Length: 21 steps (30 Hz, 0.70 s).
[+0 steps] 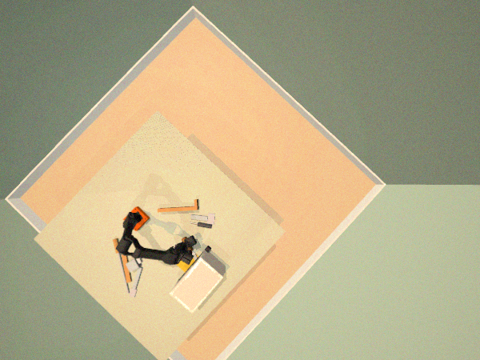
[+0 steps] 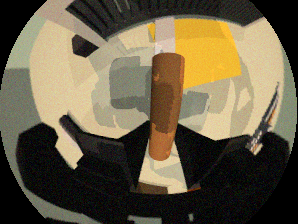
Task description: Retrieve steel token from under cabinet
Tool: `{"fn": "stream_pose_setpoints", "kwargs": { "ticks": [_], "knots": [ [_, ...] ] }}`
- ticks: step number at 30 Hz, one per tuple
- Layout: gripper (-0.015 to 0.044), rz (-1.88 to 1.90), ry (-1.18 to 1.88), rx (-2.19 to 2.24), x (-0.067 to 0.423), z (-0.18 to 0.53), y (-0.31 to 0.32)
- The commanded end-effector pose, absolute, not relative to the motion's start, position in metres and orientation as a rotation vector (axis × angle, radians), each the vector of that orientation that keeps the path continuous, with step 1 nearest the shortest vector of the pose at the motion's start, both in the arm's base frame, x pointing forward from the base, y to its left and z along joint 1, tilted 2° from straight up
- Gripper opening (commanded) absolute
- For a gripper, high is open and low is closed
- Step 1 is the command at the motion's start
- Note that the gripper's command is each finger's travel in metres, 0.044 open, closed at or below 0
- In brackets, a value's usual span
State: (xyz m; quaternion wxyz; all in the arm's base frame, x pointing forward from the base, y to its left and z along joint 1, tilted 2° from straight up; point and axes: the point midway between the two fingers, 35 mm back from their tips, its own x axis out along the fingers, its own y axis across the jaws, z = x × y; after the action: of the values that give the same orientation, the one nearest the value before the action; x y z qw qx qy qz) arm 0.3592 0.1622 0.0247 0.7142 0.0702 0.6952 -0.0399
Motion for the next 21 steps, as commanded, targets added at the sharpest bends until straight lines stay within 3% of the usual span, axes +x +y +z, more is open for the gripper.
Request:
{"fn": "stream_pose_setpoints", "kwargs": {
  "ticks": [1, 21],
  "knots": [
    [0.0, -0.084, 1.54, 0.155, 0.364, 0.025, 0.161],
    [0.0, -0.086, 1.541, 0.153, 0.361, 0.023, 0.14]
  ]
}}
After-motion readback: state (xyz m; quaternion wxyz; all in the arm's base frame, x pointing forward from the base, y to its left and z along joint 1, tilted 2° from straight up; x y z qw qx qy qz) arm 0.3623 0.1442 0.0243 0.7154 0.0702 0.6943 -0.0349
